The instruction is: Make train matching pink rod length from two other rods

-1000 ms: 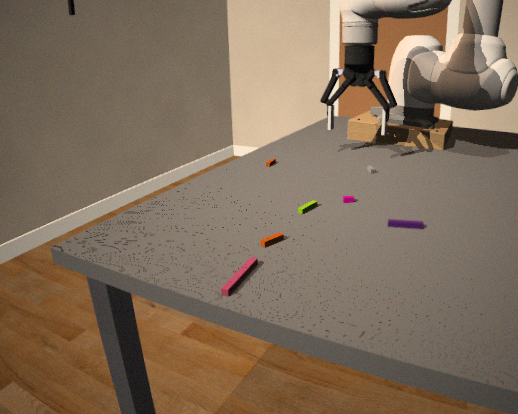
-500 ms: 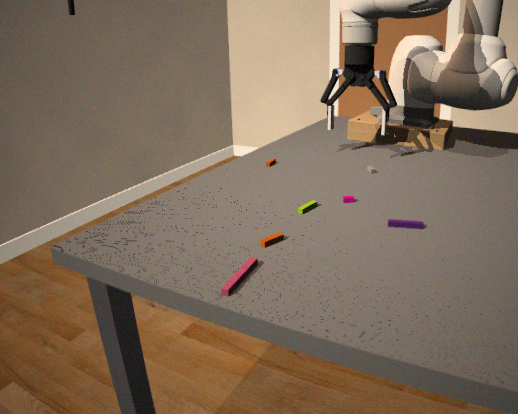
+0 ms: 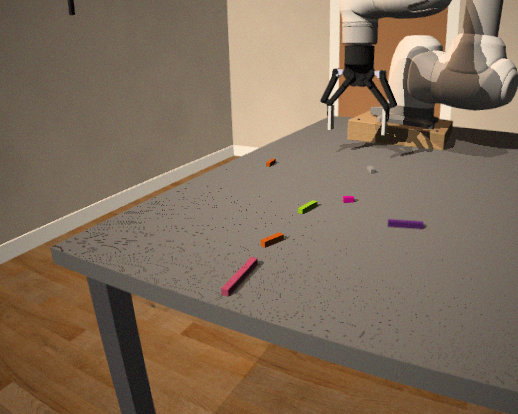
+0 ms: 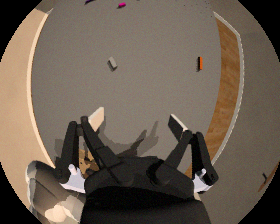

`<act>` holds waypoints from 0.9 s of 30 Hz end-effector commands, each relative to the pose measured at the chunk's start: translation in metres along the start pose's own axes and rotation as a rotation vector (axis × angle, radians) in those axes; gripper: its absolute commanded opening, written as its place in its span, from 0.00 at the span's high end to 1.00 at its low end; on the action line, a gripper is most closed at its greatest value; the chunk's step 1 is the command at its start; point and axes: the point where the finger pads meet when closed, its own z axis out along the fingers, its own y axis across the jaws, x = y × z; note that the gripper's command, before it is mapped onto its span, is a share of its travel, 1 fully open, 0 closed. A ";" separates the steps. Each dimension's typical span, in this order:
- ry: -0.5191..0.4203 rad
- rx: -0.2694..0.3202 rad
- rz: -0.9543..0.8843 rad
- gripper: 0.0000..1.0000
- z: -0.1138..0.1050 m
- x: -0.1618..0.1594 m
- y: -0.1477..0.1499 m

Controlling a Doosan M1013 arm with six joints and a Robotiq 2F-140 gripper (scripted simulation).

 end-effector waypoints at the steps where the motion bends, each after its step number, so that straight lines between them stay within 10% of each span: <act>1: 0.000 0.000 0.000 0.00 0.000 0.000 0.000; 18: 0.000 0.000 0.005 0.00 0.000 0.001 0.001; 27: 0.001 0.000 0.382 0.00 -0.003 0.043 0.055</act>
